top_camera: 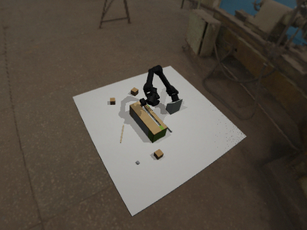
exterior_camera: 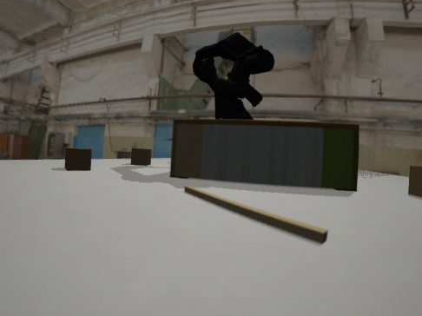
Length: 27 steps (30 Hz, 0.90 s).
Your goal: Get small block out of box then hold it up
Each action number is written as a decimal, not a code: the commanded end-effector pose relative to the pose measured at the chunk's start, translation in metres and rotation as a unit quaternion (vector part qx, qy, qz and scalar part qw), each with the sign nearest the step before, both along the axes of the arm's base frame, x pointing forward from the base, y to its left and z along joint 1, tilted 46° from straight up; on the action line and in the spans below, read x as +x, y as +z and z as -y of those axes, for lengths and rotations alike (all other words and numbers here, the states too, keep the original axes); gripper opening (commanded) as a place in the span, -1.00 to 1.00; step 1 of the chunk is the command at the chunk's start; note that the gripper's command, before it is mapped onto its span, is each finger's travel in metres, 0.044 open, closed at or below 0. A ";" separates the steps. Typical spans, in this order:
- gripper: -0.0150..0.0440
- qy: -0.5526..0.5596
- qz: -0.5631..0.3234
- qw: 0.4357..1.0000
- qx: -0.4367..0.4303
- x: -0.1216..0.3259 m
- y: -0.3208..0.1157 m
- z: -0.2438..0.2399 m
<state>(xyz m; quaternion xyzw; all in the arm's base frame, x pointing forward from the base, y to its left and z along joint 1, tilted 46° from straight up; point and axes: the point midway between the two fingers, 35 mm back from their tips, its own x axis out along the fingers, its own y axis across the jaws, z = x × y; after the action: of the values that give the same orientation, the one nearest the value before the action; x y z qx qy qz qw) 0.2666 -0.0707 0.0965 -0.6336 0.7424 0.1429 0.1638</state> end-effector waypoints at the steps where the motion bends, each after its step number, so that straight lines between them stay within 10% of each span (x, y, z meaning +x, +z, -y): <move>1: 0.86 -0.005 -0.001 1.000 0.001 -0.001 0.004 -0.005; 7: 0.47 0.048 -0.020 0.997 0.051 0.008 0.009 -0.001; 27: 0.47 0.410 -0.384 0.824 0.068 -0.037 0.049 0.018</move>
<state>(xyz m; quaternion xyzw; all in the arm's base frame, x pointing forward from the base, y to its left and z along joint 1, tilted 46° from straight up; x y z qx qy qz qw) 0.2547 -0.0809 0.1280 -0.7235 0.5761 0.3802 0.0102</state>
